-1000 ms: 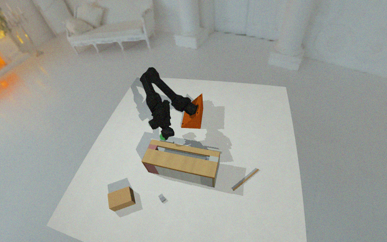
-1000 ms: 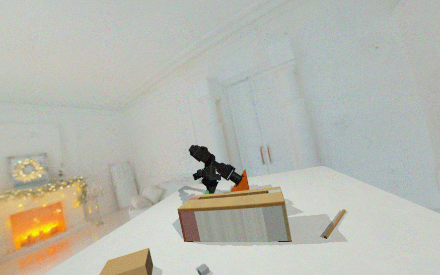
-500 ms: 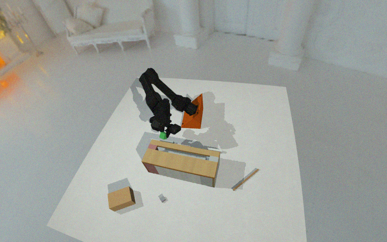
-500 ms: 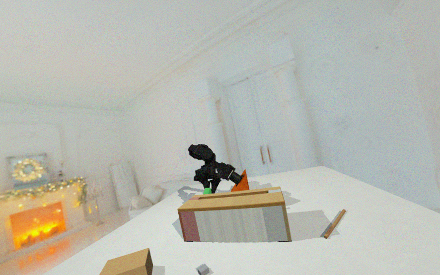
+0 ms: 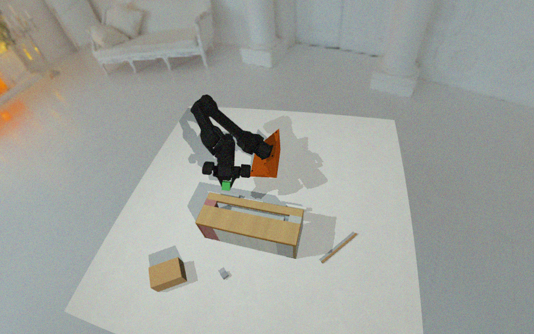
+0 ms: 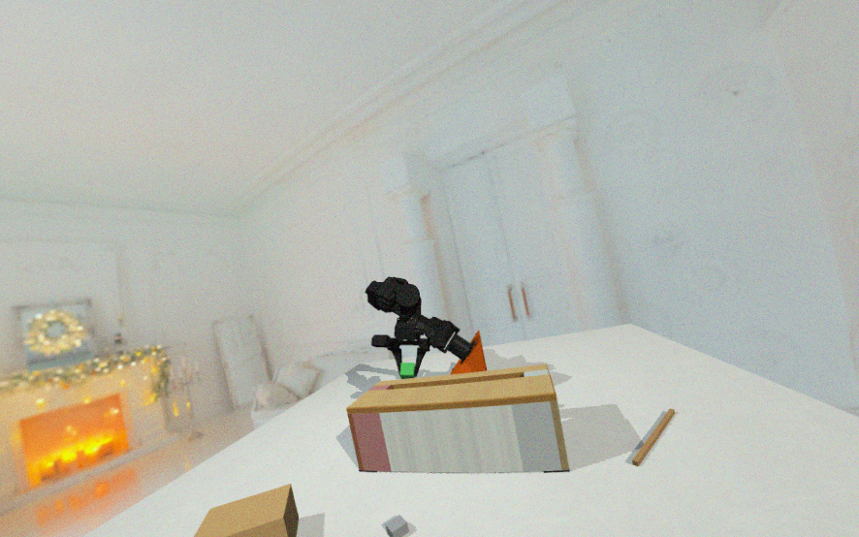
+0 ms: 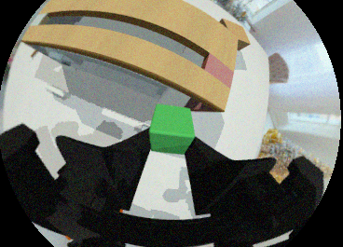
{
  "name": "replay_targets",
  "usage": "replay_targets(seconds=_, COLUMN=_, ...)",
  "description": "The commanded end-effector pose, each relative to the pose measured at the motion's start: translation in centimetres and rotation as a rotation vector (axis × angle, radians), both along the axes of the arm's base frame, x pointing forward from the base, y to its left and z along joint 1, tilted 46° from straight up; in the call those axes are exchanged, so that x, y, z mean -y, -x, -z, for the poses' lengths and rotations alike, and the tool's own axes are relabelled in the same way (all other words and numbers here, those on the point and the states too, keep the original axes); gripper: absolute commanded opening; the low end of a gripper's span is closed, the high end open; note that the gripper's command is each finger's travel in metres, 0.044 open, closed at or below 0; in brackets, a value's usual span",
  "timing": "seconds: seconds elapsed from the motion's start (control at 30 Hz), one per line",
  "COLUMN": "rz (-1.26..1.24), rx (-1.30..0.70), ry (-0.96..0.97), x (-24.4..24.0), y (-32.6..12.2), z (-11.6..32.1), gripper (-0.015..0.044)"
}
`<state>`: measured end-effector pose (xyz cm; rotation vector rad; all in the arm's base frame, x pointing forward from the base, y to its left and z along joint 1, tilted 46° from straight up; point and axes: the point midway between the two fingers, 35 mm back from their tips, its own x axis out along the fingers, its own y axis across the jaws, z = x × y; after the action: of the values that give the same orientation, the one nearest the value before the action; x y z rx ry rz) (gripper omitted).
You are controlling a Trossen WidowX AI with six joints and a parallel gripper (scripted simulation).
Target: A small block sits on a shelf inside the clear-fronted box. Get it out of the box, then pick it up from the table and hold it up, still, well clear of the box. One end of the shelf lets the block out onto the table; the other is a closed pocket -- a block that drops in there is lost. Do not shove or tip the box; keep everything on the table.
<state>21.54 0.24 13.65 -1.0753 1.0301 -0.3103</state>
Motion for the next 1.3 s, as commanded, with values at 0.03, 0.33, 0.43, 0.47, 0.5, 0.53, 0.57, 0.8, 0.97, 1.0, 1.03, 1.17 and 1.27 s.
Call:
replay_targets(seconds=0.03, rz=-0.108, rx=-0.118, ry=0.116, x=-0.3, y=0.0, z=-0.5, gripper=0.0)
replay_targets(seconds=0.33, rz=-0.304, rx=-0.357, ry=0.333, x=-0.7, y=0.1, z=-1.1, gripper=0.0)
replay_targets(seconds=0.43, rz=-0.368, rx=-0.437, ry=0.405, x=-0.8, y=0.2, z=-1.3, gripper=0.0)
replay_targets(seconds=0.47, rz=-0.389, rx=-0.464, ry=0.43, x=-0.9, y=0.2, z=-1.4, gripper=0.0)
replay_targets(seconds=0.5, rz=-0.41, rx=-0.491, ry=0.454, x=-0.9, y=0.2, z=-1.5, gripper=0.0)
replay_targets(seconds=0.53, rz=-0.431, rx=-0.518, ry=0.479, x=-1.0, y=0.2, z=-1.5, gripper=0.0)
replay_targets(seconds=0.57, rz=-0.452, rx=-0.544, ry=0.503, x=-1.0, y=0.2, z=-1.6, gripper=0.0)
replay_targets(seconds=0.8, rz=-0.597, rx=-0.733, ry=0.675, x=-1.3, y=0.3, z=-2.1, gripper=0.0)
replay_targets(seconds=0.97, rz=-0.697, rx=-0.87, ry=0.799, x=-1.6, y=0.4, z=-2.5, gripper=0.0)
replay_targets(seconds=1.0, rz=-0.717, rx=-0.897, ry=0.823, x=-1.6, y=0.4, z=-2.5, gripper=0.0)
replay_targets(seconds=1.03, rz=-0.737, rx=-0.925, ry=0.848, x=-1.7, y=0.4, z=-2.6, gripper=0.0)
replay_targets(seconds=1.17, rz=-0.815, rx=-1.035, ry=0.948, x=-1.9, y=0.4, z=-2.9, gripper=0.0)
replay_targets(seconds=1.27, rz=-0.872, rx=-1.119, ry=1.022, x=-2.0, y=0.5, z=-3.2, gripper=0.0)
